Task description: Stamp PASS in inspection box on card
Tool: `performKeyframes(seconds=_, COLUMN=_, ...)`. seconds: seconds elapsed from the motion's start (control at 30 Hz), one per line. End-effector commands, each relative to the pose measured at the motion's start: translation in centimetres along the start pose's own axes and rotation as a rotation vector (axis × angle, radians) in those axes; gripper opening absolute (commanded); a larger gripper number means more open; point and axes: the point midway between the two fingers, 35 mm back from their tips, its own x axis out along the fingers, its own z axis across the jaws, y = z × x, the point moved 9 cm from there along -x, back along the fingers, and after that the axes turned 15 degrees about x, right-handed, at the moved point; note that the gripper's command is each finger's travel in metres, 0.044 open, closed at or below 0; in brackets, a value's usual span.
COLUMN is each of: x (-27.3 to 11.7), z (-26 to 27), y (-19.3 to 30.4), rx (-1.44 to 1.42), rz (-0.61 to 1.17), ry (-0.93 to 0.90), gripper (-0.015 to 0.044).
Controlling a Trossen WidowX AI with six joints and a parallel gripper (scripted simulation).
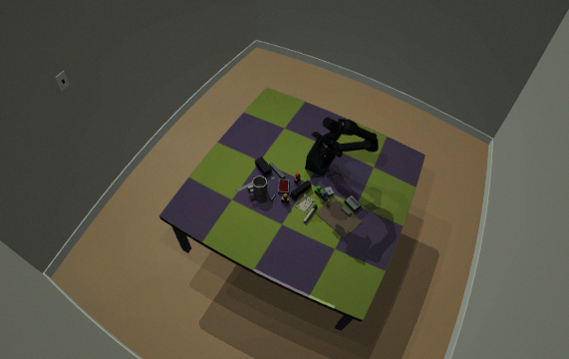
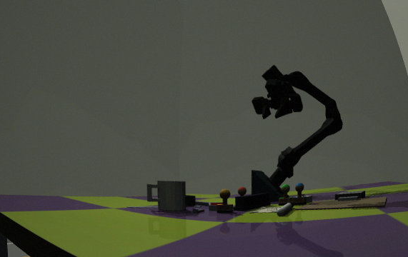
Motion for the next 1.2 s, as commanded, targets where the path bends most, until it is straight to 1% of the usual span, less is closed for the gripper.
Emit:
performKeyframes(seconds=0.0, x=4.5, z=1.0, y=0.1, rx=-0.256, rz=0.203, ry=-0.05, gripper=0.022)
performKeyframes(seconds=0.13, x=9.0, z=2.2, y=0.8, rx=-0.507, rz=0.398, ry=-0.127, gripper=0.022)
performKeyframes(seconds=0.3, x=14.1, z=4.4, y=3.2, rx=-0.794, rz=0.635, ry=-0.248, gripper=0.022)
performKeyframes(seconds=0.4, x=16.0, z=5.3, y=4.6, rx=-0.918, rz=0.728, ry=-0.309, gripper=0.022)
performKeyframes(seconds=0.53, x=16.6, z=5.3, y=5.0, rx=-0.96, rz=0.756, ry=-0.332, gripper=0.022)
performKeyframes(seconds=0.8, x=16.8, z=5.3, y=5.1, rx=-0.96, rz=0.756, ry=-0.332, gripper=0.022)
performKeyframes(seconds=1.17, x=18.1, z=5.2, y=6.1, rx=-0.961, rz=0.756, ry=-0.33, gripper=0.022)
